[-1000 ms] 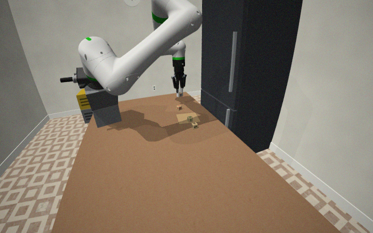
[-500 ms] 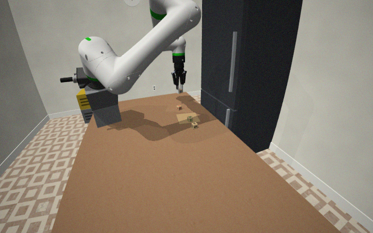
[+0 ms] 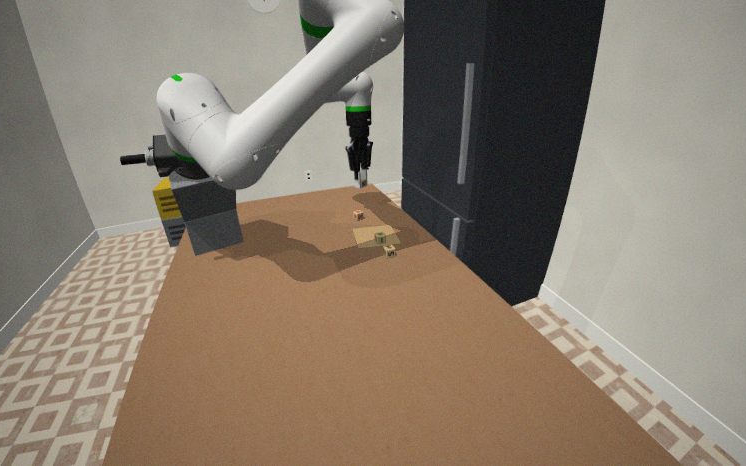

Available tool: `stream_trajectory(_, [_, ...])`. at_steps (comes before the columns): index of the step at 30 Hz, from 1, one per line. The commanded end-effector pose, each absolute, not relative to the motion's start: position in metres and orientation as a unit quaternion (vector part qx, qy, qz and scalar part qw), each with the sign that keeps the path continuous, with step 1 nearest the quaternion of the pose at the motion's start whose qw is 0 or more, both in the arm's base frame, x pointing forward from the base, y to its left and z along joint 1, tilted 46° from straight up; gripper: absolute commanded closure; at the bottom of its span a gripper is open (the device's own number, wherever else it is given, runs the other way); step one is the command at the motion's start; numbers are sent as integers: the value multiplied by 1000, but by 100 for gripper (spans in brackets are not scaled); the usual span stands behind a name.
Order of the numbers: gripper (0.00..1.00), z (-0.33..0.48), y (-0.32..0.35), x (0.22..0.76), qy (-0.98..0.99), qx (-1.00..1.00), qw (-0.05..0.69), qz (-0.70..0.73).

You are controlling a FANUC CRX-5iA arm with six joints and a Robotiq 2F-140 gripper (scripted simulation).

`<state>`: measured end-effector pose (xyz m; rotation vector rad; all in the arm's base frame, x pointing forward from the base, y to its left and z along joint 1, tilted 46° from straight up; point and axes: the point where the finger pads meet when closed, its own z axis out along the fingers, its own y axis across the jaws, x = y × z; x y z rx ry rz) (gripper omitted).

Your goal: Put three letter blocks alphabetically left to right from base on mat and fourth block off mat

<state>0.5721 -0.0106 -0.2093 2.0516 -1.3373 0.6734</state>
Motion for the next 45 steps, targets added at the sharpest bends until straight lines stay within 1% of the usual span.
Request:
stream_trajectory(1, [84, -204, -14, 572, -470, 793, 307, 237])
stream_trajectory(16, [84, -181, -35, 568, -296, 873, 349, 168])
stream_trajectory(18, [84, -181, -35, 568, -296, 873, 349, 168])
stream_trajectory(19, [84, -177, -39, 567, -264, 883, 355, 155])
stream_trajectory(35, [84, -159, -56, 562, -110, 915, 376, 93])
stream_trajectory(36, [84, -155, -60, 560, -76, 919, 379, 79])
stream_trajectory(45, [84, -144, -71, 556, 24, 922, 385, 38])
